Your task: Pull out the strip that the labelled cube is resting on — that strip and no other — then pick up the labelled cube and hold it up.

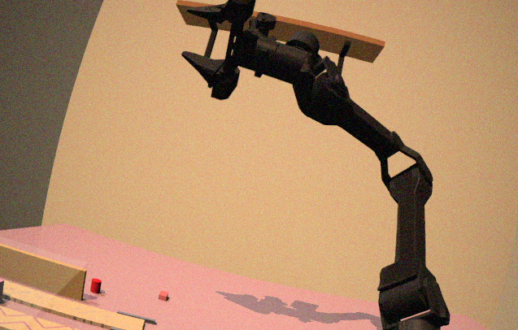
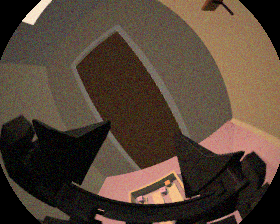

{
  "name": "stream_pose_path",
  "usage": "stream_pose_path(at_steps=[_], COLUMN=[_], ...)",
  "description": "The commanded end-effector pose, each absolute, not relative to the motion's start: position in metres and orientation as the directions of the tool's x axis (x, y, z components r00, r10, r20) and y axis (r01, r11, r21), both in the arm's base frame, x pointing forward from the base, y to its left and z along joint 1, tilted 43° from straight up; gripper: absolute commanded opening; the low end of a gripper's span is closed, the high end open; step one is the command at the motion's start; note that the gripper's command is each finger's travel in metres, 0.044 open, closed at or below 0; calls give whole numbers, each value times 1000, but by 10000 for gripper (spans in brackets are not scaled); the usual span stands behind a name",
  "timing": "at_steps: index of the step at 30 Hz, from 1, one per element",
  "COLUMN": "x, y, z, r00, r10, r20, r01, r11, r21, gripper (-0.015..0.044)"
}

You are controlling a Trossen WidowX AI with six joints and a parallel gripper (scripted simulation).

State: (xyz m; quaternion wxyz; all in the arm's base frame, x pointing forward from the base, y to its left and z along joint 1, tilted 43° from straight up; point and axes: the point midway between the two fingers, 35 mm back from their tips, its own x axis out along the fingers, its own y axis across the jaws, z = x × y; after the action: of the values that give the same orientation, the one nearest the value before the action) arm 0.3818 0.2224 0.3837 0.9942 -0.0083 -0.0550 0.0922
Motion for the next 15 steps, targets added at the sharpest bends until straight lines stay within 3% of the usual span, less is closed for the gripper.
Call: stream_pose_path(at_steps=[1,9,15], x=[380,347,306], y=[224,203,165], z=[307,184,109], r00=[988,933,858], r10=[125,-55,-238], r20=[-86,-355,-455], r01=[-136,-104,-139], r11=[981,904,745], r21=[-136,-414,-652], gripper=[400,400,400])
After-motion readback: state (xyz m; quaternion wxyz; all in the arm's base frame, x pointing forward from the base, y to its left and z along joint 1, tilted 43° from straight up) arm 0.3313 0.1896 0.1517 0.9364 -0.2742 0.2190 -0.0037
